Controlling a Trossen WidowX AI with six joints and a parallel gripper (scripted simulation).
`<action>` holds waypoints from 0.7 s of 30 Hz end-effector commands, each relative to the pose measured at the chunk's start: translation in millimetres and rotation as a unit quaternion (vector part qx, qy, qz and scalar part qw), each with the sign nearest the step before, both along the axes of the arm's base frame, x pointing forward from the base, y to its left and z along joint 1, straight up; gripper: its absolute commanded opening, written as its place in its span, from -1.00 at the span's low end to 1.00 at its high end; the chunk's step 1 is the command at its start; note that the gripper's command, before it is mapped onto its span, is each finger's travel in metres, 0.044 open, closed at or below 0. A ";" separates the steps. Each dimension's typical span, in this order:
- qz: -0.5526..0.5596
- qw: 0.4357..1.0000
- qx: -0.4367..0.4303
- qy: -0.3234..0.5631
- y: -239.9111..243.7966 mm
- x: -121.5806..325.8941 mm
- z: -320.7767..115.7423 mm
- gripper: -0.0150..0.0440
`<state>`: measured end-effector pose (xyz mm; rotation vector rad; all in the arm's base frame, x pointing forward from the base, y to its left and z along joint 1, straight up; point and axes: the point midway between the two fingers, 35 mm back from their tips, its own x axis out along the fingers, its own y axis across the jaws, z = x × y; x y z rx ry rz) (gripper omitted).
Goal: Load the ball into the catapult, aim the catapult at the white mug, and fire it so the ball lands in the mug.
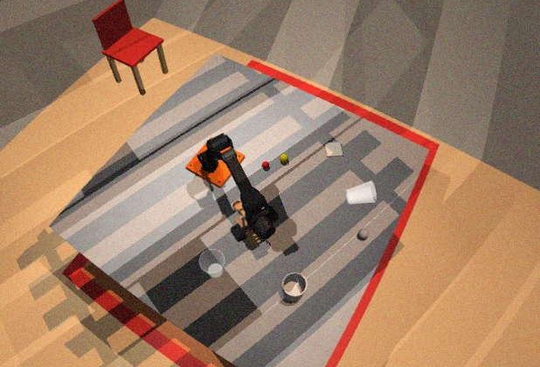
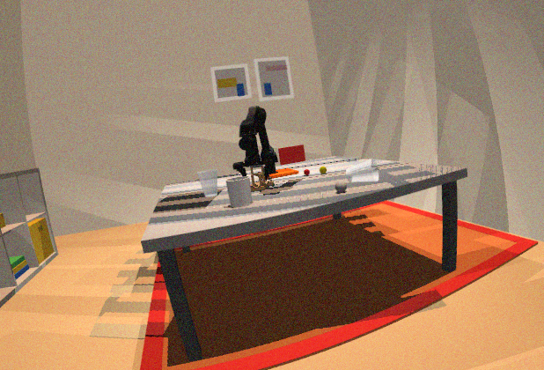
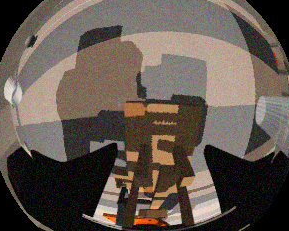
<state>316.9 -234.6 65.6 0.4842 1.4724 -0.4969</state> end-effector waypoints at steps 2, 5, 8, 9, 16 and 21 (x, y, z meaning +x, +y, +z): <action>0.000 1.000 0.000 0.000 0.1 -0.2 -0.9 0.91; 0.000 1.000 0.000 0.000 0.1 -0.2 -0.9 0.64; 0.000 1.000 0.000 0.000 0.1 -0.2 -0.9 0.38; 0.000 1.000 0.000 0.000 0.1 -0.2 -0.9 0.29; 0.000 1.000 0.000 0.000 0.1 -0.2 -0.9 -0.07; 0.000 1.000 0.000 0.000 0.0 -0.2 23.8 -0.38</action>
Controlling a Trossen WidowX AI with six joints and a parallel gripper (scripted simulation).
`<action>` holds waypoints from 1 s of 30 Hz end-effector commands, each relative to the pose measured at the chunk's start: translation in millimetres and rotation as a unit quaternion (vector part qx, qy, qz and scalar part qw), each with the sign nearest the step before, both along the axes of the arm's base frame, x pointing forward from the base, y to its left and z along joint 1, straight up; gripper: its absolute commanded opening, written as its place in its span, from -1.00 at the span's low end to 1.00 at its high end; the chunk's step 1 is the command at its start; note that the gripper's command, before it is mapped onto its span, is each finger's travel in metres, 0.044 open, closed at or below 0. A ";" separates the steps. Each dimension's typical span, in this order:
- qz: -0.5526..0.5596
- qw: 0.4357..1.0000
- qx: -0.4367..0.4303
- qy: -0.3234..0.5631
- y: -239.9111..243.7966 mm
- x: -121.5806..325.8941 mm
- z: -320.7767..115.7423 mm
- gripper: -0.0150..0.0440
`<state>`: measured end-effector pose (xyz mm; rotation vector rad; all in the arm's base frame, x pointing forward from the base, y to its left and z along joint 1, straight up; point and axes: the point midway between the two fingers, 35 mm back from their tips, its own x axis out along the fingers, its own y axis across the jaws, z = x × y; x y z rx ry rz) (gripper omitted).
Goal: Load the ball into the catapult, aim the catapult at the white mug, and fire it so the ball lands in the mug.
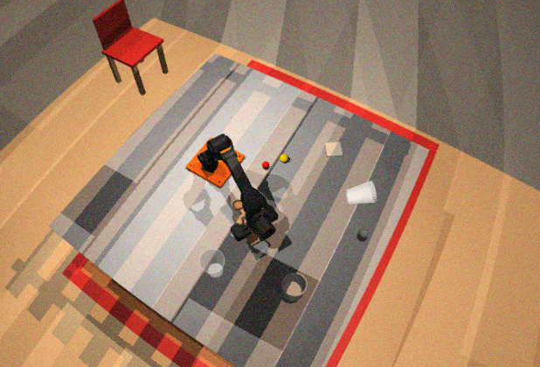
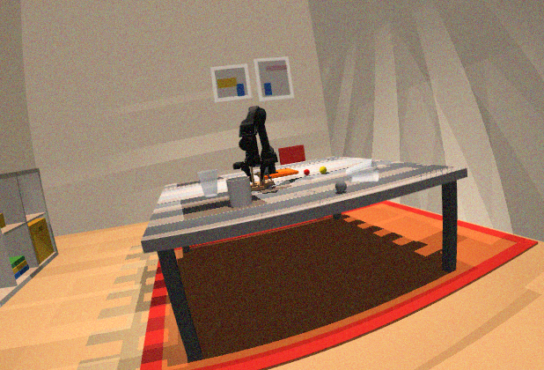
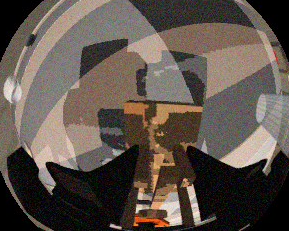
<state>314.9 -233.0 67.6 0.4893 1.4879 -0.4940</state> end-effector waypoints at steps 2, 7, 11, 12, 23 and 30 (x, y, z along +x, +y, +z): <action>0.000 1.000 -0.004 -0.006 -0.6 0.5 43.9 -0.49; -0.001 1.000 -0.004 -0.005 -1.1 0.2 45.2 -0.49; -0.001 1.000 -0.004 -0.005 -1.4 0.7 40.2 -0.49; -0.001 1.000 -0.004 -0.005 -1.5 0.8 38.6 -0.49; -0.001 1.000 -0.004 -0.005 -2.3 1.7 20.6 -0.49; -0.002 1.000 -0.004 -0.005 -2.5 1.8 9.3 -0.49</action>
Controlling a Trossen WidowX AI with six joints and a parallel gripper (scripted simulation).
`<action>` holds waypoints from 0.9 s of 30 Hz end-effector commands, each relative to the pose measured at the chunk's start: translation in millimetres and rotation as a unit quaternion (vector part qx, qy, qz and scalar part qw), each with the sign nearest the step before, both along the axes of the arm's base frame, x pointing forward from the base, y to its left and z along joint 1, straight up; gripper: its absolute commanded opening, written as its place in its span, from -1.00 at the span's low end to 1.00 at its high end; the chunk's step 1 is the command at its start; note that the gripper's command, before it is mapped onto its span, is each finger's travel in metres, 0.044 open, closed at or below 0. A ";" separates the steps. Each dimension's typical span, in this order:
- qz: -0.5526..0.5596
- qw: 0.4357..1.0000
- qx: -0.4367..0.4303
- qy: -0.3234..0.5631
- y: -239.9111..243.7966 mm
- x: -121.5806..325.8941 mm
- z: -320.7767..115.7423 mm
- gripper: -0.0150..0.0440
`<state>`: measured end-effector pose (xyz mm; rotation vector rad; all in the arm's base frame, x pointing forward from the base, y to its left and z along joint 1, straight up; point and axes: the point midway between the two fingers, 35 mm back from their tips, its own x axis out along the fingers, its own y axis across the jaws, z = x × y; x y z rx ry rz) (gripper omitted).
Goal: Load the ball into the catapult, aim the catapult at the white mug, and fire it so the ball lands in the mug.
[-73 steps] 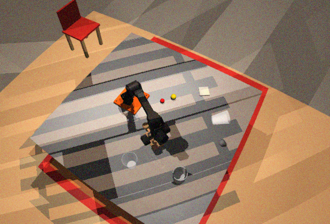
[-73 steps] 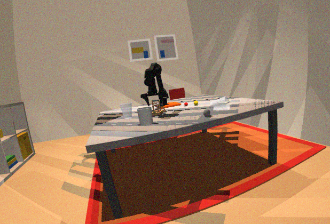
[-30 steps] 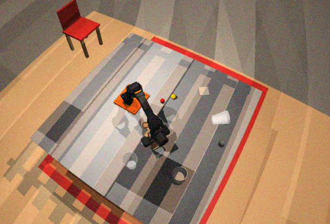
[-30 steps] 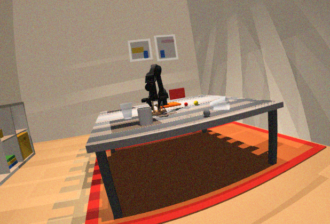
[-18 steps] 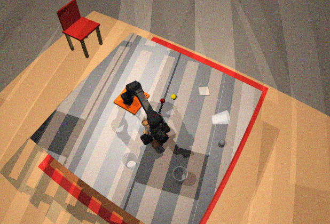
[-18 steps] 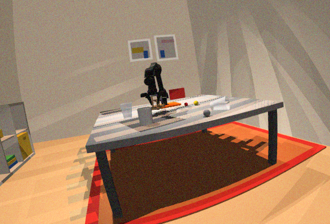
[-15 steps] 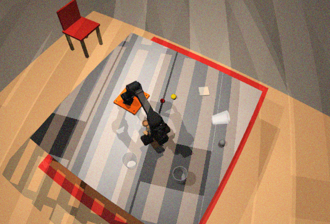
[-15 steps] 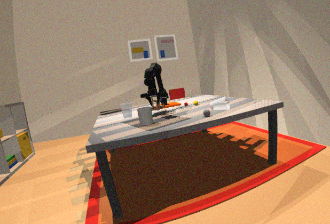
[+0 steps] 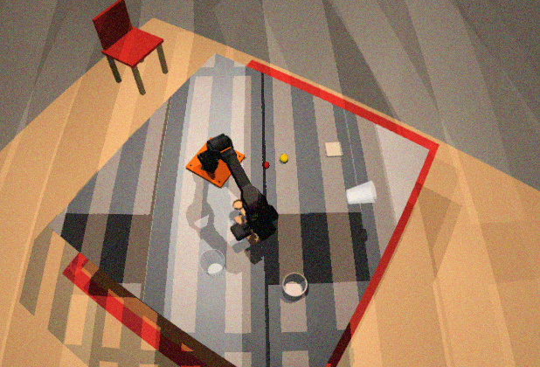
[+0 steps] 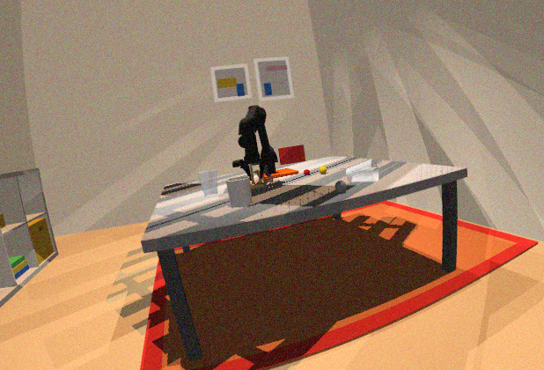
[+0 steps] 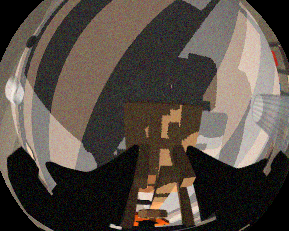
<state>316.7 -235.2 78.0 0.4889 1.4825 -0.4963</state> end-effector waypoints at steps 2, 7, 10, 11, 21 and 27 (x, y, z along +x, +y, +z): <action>-0.001 1.000 -0.002 -0.003 -0.3 -0.1 -4.4 -0.49; -0.001 1.000 -0.002 -0.002 -0.2 -0.3 -12.5 -0.49; 0.000 1.000 -0.002 -0.002 -0.4 0.5 -11.2 -0.49; 0.000 1.000 -0.002 -0.002 -0.4 0.5 -11.2 -0.49; 0.000 1.000 -0.002 -0.002 -0.4 0.5 -11.2 0.13; 0.000 1.000 -0.002 -0.002 -0.4 0.5 -11.2 0.67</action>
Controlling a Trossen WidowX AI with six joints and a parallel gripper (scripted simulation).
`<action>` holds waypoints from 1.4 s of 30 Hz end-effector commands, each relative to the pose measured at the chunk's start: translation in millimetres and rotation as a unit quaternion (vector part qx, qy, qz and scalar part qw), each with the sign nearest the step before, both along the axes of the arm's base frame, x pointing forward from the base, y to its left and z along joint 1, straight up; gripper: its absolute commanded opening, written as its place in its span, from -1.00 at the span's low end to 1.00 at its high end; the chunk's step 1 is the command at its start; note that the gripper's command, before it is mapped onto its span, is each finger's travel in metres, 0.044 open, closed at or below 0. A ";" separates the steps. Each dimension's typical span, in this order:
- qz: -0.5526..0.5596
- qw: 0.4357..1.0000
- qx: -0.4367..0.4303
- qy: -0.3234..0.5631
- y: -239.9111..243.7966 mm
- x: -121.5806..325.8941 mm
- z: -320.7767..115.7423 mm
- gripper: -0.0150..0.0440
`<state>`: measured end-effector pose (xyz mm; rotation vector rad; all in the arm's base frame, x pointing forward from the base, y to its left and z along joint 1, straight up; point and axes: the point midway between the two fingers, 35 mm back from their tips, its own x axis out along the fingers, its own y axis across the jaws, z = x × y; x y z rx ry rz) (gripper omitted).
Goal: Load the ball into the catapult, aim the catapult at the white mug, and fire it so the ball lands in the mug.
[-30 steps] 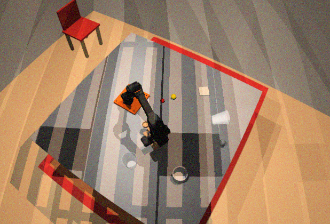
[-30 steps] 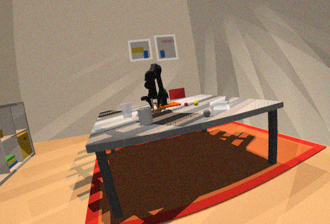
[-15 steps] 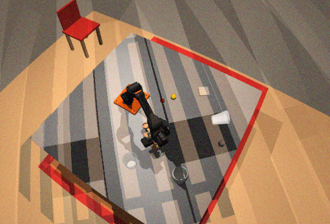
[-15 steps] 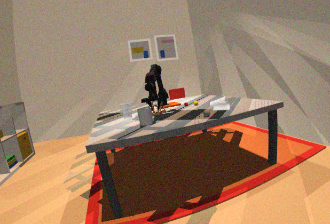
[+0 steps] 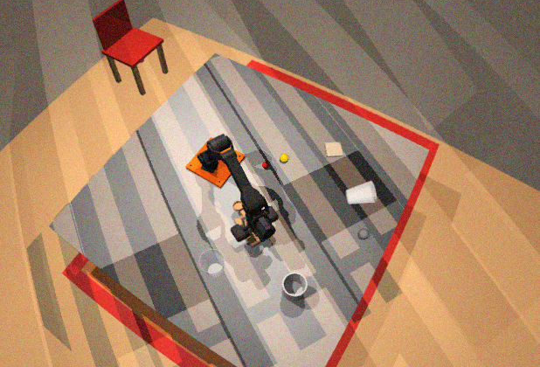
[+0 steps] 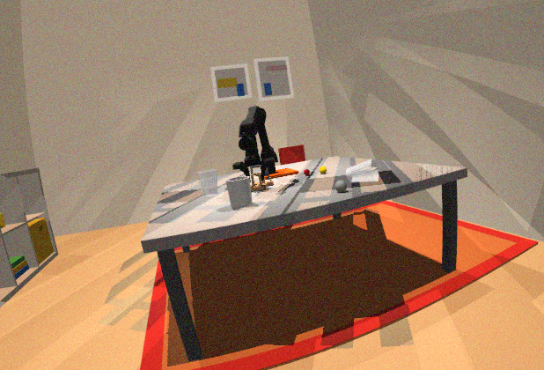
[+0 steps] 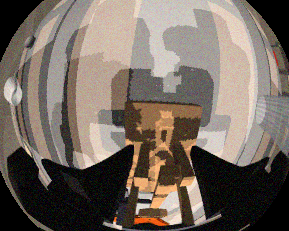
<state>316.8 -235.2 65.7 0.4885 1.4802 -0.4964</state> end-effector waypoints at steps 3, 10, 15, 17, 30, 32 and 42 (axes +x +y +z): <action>0.000 1.000 -0.001 -0.001 -1.6 1.9 18.7 0.93; 0.000 1.000 0.000 0.000 1.6 -2.9 97.9 1.00; 0.000 1.000 -0.001 -0.001 0.5 -1.2 87.9 1.00; -0.001 1.000 -0.001 -0.001 1.1 -1.8 89.7 1.00; -0.003 1.000 -0.002 -0.001 2.0 -2.2 48.0 1.00; -0.003 1.000 -0.002 -0.001 1.8 -2.0 45.4 1.00; -0.003 1.000 -0.002 -0.001 0.9 -1.0 29.1 1.00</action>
